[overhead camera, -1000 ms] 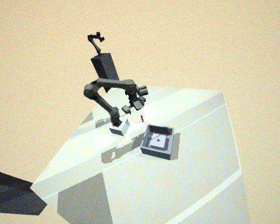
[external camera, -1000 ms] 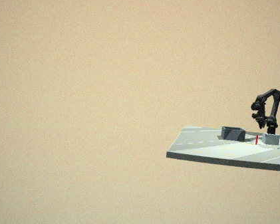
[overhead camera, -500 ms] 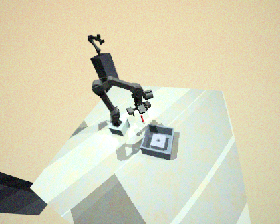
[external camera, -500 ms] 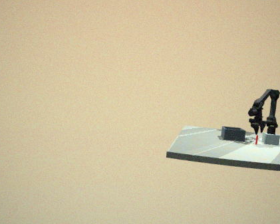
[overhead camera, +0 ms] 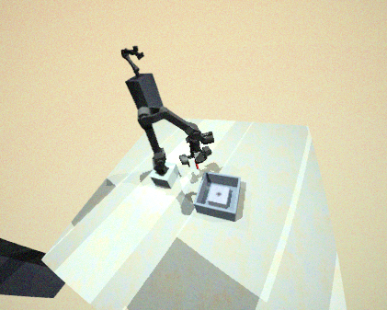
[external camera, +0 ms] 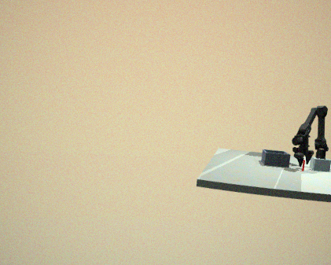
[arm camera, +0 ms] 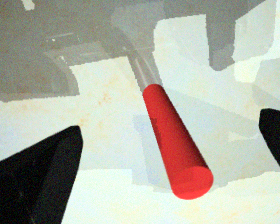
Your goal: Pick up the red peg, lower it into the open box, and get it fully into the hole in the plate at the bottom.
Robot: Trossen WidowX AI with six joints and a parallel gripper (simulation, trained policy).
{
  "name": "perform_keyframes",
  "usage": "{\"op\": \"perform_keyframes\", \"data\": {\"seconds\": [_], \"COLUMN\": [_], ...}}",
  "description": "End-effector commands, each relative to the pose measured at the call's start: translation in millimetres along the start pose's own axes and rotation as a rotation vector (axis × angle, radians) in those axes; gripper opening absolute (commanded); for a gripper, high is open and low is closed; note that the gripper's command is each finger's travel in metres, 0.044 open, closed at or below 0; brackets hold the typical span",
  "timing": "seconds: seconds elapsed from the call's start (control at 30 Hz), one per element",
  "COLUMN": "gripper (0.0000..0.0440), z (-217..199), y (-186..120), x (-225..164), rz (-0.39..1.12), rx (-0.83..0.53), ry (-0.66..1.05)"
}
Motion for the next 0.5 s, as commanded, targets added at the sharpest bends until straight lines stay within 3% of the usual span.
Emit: {"op": "perform_keyframes", "data": {"seconds": [0.0, 0.3, 0.47], "gripper": [0.0373, 0.0138, 0.0029], "z": [-0.1, -2.5, -3.1], "y": [10.4, 33.1, 37.0], "x": [1.1, 1.0, 0.1], "rz": [-0.004, 0.006, 0.014], "rx": [-0.011, -0.060, -0.099], "ry": [0.008, 0.020, 0.022]}}
Point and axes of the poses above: the point midway between the two fingers, 35 mm back from their tips, its own y axis out along the fingers, its own z axis across the jaws, x = y × z, the point moved 4 cm from there along -y, back along the fingers, and after that the axes turned 7 degrees about -y, right-handed, at the moved point
